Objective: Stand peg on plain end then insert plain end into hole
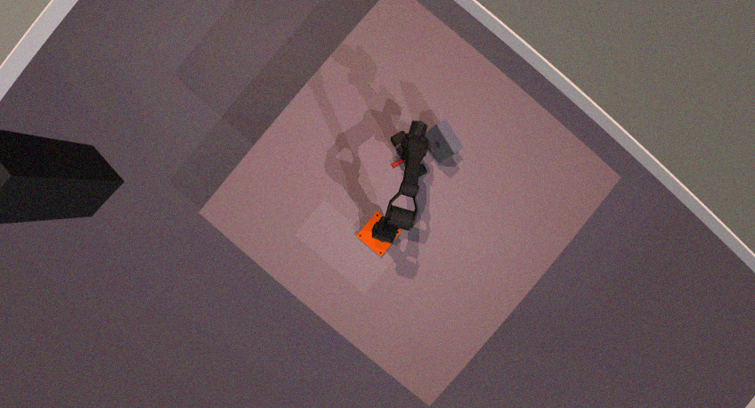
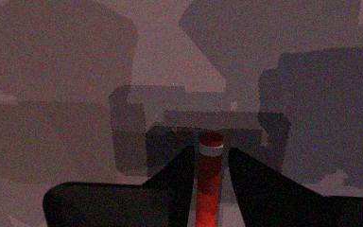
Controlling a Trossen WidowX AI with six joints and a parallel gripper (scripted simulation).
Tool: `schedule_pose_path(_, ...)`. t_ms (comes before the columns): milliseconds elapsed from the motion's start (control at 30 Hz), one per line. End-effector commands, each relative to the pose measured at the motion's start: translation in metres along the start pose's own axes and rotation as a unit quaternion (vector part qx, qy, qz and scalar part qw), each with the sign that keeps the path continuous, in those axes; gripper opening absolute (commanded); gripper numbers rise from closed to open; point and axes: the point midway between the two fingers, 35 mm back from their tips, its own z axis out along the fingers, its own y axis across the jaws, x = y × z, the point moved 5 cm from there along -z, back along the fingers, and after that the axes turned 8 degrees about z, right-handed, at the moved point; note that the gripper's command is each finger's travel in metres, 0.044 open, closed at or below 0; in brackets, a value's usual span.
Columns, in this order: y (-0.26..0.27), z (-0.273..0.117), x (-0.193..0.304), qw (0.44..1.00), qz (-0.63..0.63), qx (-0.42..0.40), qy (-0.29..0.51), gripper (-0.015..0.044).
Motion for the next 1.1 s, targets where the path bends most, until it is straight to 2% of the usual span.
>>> schedule_pose_path(0,0.0,0.0,0.0,1.0,-0.002,-0.002,0.001,0.0083)
schedule_pose_path(200,0.0,0.0,0.0,1.0,-0.002,-0.002,0.001,0.0049)
schedule_pose_path(400,0.0,0.0,0.001,1.0,-0.001,-0.002,-0.003,0.0049)
schedule_pose_path(1067,-0.002,-0.011,0.016,0.996,0.0,-0.013,-0.088,0.0049)
